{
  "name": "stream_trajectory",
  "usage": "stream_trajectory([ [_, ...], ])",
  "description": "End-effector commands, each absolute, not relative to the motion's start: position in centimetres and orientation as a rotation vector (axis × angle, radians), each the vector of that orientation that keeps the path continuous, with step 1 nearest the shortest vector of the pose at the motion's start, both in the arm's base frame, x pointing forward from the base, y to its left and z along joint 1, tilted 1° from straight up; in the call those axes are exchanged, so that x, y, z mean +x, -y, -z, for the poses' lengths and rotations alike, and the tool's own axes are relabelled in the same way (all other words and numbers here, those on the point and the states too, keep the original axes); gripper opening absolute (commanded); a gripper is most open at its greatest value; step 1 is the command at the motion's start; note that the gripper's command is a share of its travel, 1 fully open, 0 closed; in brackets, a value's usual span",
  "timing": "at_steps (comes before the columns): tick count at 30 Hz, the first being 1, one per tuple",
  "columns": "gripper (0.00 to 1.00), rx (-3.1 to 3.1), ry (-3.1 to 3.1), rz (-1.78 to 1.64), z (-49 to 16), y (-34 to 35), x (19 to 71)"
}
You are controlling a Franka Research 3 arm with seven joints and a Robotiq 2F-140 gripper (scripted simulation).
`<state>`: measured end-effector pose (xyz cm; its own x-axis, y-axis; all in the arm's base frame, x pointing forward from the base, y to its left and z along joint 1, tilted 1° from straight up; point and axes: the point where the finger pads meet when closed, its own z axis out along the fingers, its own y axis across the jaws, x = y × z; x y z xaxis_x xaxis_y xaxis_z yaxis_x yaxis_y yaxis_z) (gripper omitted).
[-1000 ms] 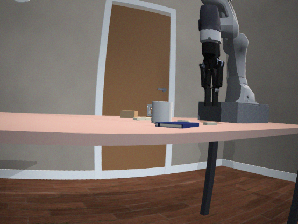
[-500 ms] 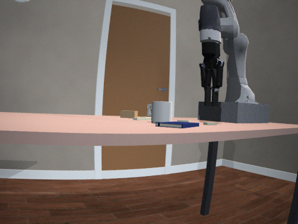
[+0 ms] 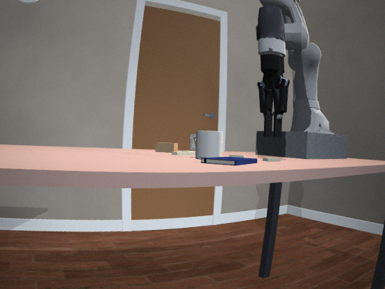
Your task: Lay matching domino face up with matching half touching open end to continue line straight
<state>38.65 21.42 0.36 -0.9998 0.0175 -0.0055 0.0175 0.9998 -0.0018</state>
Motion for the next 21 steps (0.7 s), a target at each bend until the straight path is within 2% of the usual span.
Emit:
stream_trajectory([
  [1, 0.33, 0.040, -3.132, 0.000, -0.2, -21.5, 38.8],
  [21, 0.33, 0.040, -3.132, 0.000, 2.1, -21.6, 38.9],
])
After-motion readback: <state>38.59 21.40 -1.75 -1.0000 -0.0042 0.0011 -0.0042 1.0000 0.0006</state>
